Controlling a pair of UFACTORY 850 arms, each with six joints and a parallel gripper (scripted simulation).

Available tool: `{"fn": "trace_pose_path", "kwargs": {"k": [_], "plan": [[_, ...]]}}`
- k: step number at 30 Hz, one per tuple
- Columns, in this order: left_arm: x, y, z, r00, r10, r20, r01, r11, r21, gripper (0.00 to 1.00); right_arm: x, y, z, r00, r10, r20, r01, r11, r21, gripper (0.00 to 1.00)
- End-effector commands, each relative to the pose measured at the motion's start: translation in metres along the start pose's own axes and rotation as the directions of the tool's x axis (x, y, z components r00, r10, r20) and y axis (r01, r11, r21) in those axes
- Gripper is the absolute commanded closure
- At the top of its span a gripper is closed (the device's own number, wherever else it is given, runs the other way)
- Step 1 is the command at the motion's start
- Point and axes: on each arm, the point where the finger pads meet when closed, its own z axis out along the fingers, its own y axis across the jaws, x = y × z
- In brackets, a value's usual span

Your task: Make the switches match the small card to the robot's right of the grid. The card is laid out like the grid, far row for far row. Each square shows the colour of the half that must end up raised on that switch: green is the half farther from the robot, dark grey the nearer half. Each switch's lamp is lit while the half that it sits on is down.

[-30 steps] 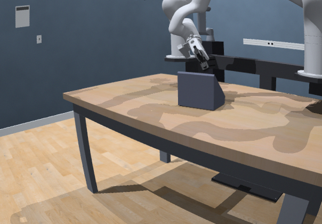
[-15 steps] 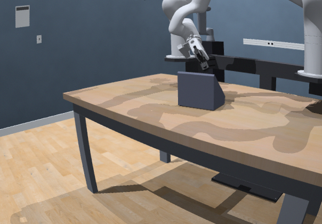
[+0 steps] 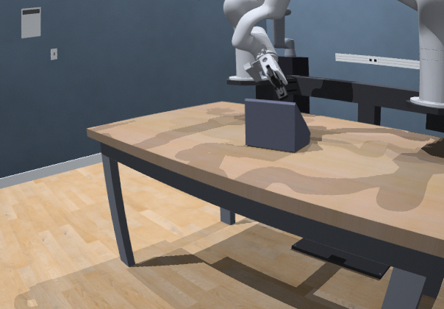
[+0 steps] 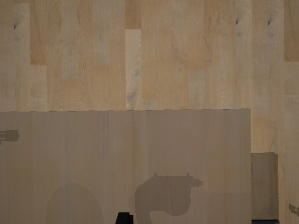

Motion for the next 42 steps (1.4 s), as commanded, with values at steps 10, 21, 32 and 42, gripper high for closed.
{"fn": "trace_pose_path", "kwargs": {"k": [10, 21, 32, 42], "plan": [[0.009, 0.0, 0.012, 1.0, -0.001, -0.001, 0.001, 1.0, 0.0, 1.0, 0.0, 0.0, -0.001, 1.0, 0.0, -0.002, 0.0, 1.0, 0.0, 0.0], [0.01, 0.0, 0.014, 1.0, -0.001, -0.001, 0.001, 1.0, 0.0, 1.0, 0.0, 0.0, -0.001, 1.0, 0.0, -0.002, 0.0, 1.0, 0.0, 0.0], [0.012, 0.0, 0.016, 1.0, -0.001, -0.001, 0.001, 1.0, 0.0, 1.0, 0.0, 0.0, -0.001, 1.0, 0.0, -0.002, 0.0, 1.0, 0.0, 0.0], [0.012, 0.0, 0.016, 1.0, -0.001, -0.001, 0.001, 1.0, 0.0, 1.0, 0.0, 0.0, -0.001, 1.0, 0.0, -0.002, 0.0, 1.0, 0.0, 0.0]]}}
